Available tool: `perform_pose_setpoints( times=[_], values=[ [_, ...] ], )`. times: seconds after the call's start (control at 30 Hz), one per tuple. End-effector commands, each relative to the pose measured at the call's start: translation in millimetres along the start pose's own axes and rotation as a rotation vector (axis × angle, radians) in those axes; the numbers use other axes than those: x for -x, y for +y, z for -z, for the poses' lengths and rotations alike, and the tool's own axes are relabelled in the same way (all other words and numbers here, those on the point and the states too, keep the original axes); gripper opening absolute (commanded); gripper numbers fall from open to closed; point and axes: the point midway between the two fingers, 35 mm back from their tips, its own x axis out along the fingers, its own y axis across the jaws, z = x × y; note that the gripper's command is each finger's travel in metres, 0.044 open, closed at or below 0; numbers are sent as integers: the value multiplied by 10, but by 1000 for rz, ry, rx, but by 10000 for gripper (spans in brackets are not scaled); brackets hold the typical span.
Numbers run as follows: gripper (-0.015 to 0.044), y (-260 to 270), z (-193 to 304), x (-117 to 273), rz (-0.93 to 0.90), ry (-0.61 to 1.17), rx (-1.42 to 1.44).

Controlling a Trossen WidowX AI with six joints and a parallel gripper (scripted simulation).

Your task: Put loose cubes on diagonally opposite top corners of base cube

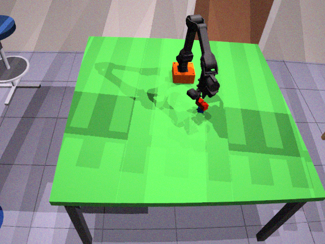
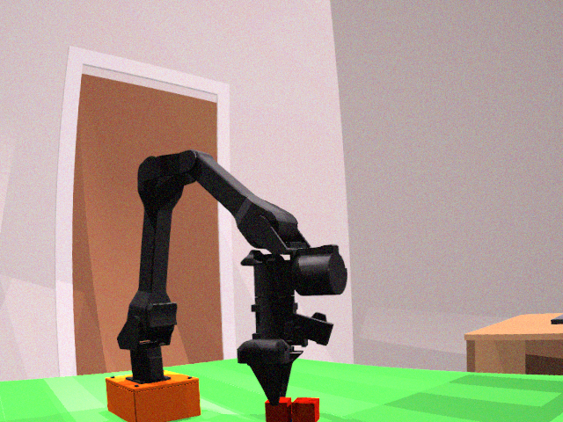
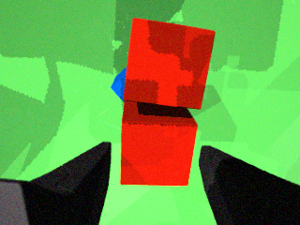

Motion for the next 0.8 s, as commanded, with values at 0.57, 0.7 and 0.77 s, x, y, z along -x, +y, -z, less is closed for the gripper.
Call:
perform_pose_setpoints(
  times=[0.57,0.7,0.77],
  values=[
    [205,-3,-9,393,1,-3,0],
    [205,-3,-9,466,1,-3,0],
    [205,-3,-9,503,1,-3,0]
  ],
)
